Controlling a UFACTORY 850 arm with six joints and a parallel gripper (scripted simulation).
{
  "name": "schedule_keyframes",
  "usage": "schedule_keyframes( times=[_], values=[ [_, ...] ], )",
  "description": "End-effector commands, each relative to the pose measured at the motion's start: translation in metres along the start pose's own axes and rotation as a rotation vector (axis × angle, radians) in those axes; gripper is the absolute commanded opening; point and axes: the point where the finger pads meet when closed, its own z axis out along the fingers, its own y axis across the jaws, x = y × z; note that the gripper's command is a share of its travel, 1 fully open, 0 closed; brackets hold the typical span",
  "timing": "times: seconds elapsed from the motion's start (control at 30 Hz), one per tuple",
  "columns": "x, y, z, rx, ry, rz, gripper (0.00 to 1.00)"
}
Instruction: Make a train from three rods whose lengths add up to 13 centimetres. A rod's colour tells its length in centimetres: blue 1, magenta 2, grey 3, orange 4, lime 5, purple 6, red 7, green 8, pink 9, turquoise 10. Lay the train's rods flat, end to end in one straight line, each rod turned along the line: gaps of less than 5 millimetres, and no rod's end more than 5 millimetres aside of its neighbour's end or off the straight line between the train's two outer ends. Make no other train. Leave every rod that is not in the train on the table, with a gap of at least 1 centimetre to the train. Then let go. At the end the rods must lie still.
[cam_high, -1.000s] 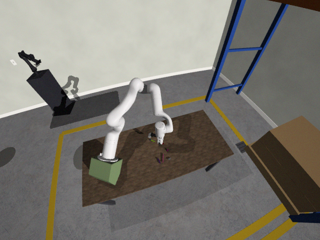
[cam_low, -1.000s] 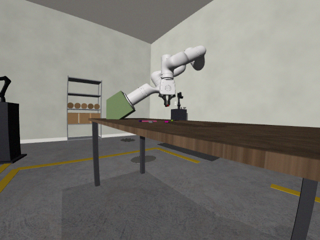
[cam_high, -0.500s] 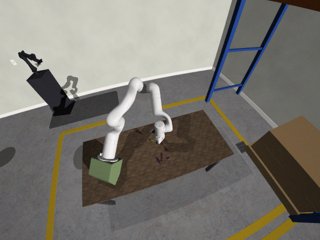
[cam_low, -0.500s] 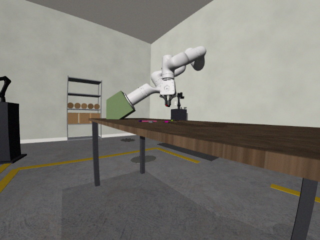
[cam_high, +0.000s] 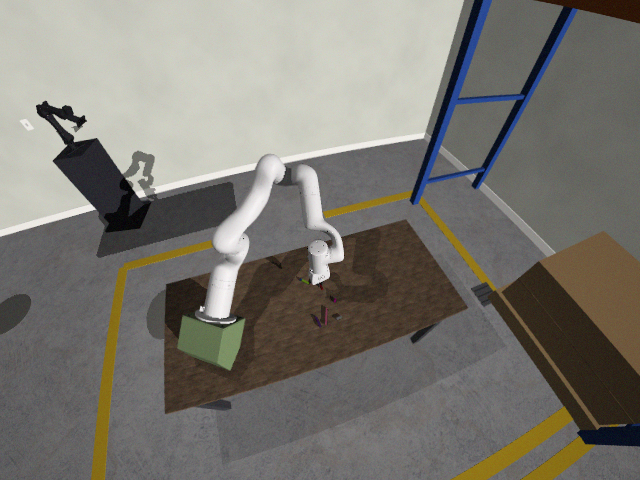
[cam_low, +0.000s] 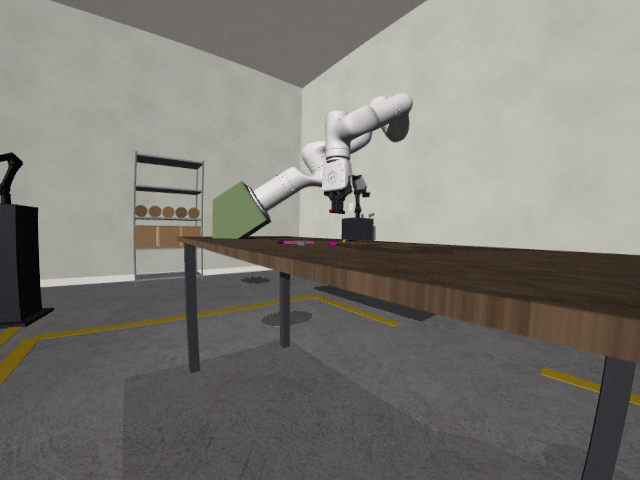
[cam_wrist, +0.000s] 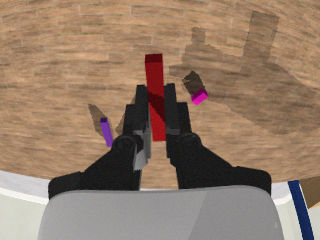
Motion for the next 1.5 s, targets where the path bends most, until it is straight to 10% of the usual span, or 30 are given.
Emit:
schedule_keyframes(
  times=[0.0, 1.47],
  values=[
    [0.003, 0.0, 0.0, 0.01, -0.002, 0.167, 0.04],
    [0.027, -0.002, -0.001, 0.007, -0.008, 1.521, 0.04]
  ],
)
